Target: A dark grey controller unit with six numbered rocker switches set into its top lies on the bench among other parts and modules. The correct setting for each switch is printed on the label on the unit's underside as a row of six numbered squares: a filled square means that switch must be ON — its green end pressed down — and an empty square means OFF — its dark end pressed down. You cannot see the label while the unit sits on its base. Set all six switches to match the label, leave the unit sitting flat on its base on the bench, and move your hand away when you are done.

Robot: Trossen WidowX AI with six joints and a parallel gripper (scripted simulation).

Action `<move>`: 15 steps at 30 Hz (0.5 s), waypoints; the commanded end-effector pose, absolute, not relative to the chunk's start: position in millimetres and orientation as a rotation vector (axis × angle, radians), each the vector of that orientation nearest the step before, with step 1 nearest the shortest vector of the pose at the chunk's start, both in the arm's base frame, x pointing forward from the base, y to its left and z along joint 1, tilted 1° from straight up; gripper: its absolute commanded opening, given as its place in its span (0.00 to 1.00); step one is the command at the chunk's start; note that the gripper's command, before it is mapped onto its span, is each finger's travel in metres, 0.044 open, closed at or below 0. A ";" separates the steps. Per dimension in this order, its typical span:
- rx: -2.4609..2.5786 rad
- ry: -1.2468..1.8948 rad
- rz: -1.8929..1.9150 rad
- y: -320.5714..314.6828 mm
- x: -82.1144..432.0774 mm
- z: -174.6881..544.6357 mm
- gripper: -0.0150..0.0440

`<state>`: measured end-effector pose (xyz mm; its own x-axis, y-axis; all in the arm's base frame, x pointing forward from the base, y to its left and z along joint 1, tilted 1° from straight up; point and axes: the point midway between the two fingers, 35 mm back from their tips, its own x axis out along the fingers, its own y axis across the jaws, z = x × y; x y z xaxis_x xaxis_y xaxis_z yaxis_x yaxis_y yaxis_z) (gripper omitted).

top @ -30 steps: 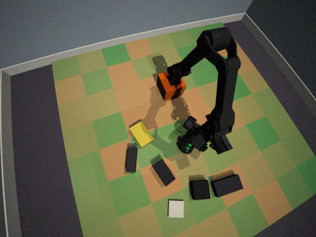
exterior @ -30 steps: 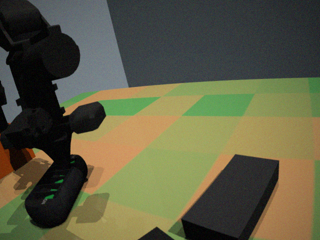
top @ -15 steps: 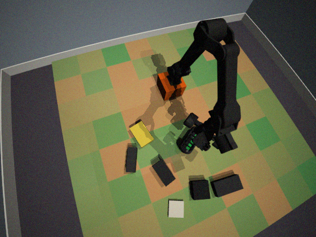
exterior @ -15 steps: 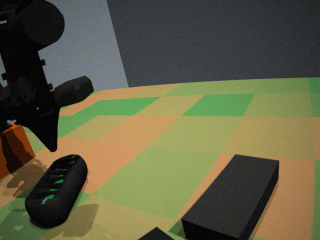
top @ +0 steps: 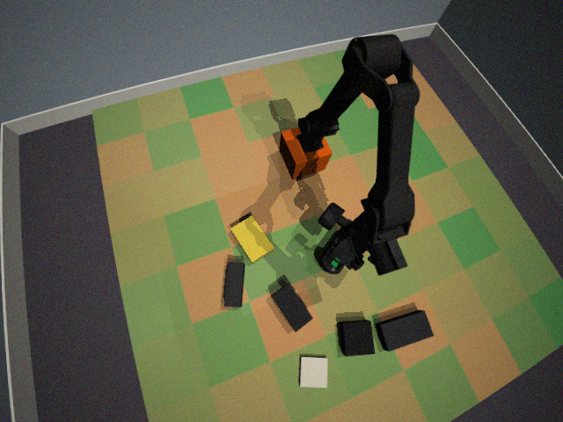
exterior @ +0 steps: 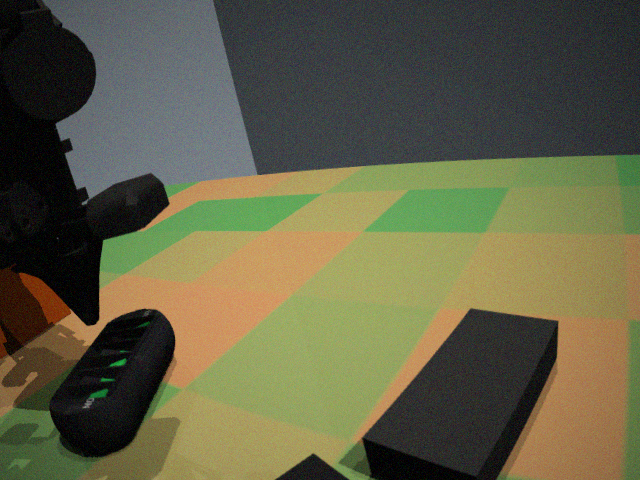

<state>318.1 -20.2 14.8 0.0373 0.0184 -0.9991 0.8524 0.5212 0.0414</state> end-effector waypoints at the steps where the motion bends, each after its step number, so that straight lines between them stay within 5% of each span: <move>1: 0.814 1.406 -0.766 -20.3 316.1 6.4 0.25; 15: 0.814 1.406 -0.766 -20.2 316.5 -13.3 0.25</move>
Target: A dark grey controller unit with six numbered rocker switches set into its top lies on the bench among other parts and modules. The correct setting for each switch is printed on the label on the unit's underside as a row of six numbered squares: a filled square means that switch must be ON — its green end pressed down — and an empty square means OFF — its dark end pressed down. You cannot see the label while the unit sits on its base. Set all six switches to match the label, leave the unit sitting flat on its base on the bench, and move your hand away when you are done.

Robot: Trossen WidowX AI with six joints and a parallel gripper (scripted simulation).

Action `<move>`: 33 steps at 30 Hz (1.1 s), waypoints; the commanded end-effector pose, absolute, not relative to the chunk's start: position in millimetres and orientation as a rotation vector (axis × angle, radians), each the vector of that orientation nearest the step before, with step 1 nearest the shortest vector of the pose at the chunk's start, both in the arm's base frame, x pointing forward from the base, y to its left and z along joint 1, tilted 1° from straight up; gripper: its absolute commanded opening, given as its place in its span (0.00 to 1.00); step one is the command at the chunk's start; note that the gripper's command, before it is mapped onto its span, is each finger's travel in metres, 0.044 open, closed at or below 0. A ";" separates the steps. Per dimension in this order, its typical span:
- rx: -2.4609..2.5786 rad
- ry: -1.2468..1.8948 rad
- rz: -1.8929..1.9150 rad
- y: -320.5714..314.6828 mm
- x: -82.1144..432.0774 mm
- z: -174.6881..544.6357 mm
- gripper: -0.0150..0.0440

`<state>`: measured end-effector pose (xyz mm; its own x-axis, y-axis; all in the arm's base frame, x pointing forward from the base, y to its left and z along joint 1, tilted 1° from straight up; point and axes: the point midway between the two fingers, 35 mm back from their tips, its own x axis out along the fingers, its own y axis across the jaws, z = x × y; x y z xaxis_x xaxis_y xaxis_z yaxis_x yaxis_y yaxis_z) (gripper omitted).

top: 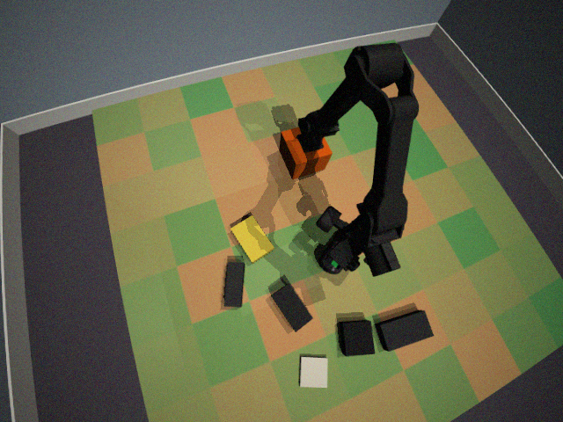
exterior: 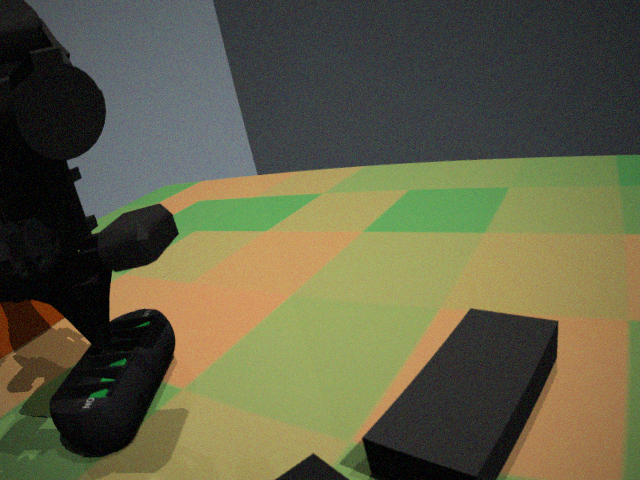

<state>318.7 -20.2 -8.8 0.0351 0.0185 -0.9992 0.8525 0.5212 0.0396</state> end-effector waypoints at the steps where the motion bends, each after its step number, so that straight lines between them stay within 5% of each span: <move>1: 0.814 1.406 -0.766 -20.2 316.5 -14.2 0.25; 33: 0.814 1.404 -0.765 -23.7 328.3 29.0 0.25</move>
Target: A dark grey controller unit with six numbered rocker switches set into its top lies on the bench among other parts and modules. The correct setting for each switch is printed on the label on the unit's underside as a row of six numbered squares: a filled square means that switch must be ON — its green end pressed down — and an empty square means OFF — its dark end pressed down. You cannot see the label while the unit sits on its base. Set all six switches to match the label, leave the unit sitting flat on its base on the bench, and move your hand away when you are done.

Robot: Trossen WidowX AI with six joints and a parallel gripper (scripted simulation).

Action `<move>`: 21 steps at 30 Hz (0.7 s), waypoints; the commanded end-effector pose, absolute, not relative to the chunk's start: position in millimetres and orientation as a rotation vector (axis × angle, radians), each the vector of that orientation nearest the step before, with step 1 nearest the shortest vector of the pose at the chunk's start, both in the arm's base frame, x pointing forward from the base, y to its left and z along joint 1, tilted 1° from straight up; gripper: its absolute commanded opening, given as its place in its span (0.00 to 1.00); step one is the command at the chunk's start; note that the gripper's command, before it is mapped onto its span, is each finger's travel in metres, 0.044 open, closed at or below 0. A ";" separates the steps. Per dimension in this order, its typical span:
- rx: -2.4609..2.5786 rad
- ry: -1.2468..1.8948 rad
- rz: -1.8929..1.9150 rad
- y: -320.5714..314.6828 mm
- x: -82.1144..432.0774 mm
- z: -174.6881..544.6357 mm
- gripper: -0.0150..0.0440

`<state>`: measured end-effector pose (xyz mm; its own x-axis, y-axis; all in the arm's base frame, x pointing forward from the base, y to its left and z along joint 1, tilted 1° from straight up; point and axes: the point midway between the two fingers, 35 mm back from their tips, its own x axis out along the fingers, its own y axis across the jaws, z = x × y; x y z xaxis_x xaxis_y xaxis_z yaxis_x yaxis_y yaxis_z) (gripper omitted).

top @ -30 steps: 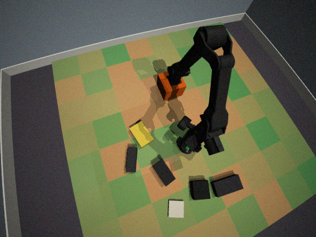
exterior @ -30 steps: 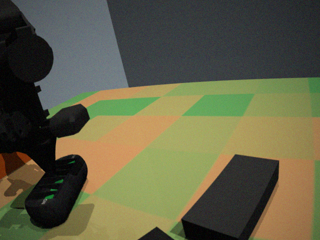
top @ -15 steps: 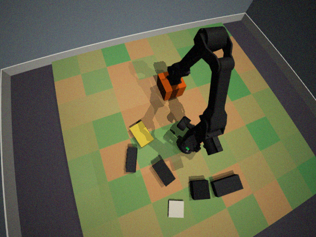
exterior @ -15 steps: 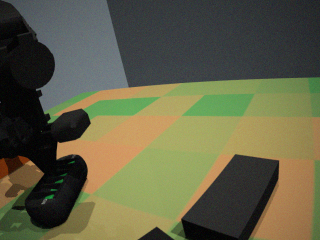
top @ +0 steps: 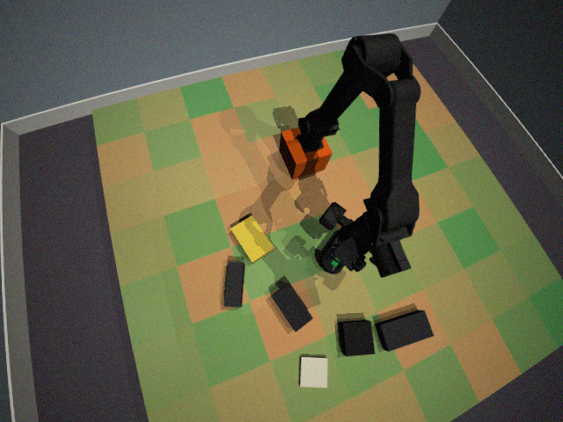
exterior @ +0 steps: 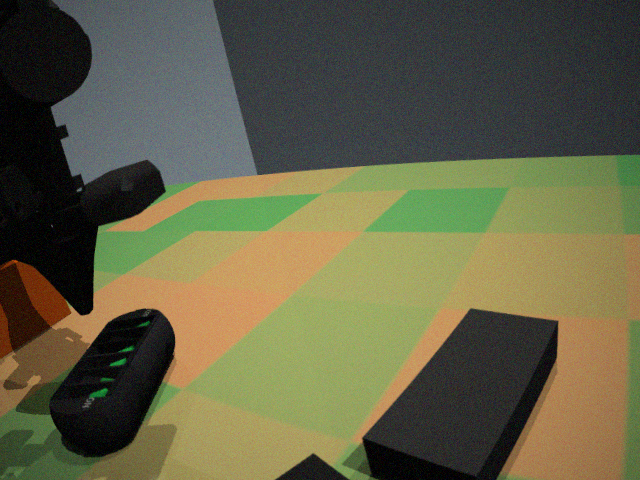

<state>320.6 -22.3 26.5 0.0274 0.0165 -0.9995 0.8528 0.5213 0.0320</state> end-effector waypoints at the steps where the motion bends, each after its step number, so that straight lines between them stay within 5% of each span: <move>1: 0.814 1.404 -0.765 -23.8 329.0 29.3 0.25; 21: 0.815 1.404 -0.767 -23.8 329.2 29.4 0.25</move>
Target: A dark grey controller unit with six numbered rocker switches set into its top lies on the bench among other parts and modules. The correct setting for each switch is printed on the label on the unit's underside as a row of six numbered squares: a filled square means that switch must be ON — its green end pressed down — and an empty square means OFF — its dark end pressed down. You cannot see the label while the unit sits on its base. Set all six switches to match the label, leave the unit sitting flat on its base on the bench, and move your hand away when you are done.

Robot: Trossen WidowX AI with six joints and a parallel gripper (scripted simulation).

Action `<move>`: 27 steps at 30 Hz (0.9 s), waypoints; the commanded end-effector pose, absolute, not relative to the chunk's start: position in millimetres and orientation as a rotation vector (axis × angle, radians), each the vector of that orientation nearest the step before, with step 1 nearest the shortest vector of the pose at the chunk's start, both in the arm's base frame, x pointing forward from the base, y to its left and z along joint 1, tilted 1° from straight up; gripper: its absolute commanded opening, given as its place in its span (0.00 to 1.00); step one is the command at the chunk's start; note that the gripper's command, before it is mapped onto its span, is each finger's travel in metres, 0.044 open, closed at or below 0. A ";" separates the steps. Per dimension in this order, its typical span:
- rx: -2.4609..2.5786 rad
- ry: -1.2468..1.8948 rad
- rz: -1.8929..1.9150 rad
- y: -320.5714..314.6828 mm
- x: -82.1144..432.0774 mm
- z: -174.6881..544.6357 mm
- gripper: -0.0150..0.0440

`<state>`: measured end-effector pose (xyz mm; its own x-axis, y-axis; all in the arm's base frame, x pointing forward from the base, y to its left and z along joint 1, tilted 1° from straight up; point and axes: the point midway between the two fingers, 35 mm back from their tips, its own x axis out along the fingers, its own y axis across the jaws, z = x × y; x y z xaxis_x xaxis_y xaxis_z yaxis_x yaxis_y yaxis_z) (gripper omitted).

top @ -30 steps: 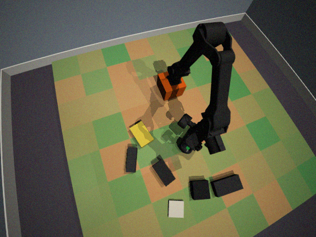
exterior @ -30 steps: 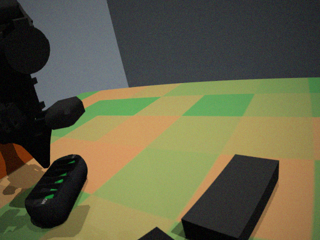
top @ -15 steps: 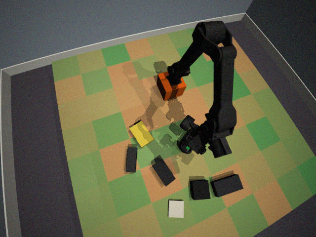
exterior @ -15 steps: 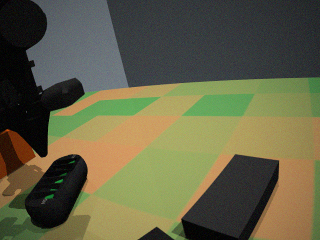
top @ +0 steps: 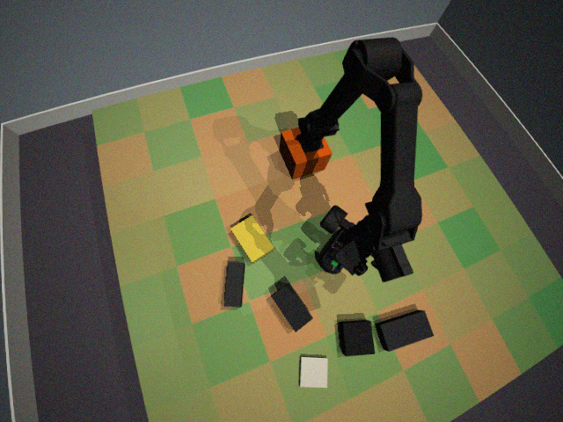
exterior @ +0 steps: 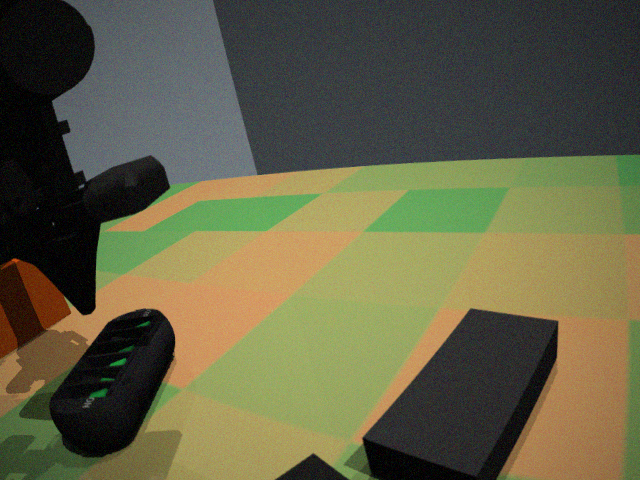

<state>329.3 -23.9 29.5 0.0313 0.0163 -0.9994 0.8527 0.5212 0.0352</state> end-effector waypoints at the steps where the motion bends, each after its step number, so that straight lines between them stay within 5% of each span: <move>1: 0.815 1.404 -0.767 -23.8 329.2 29.4 0.25; 27: 0.936 1.304 -0.619 -50.5 287.5 -1.8 0.25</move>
<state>297.8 -47.7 4.8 0.1619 0.0986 -0.9819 0.8396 0.5091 0.1896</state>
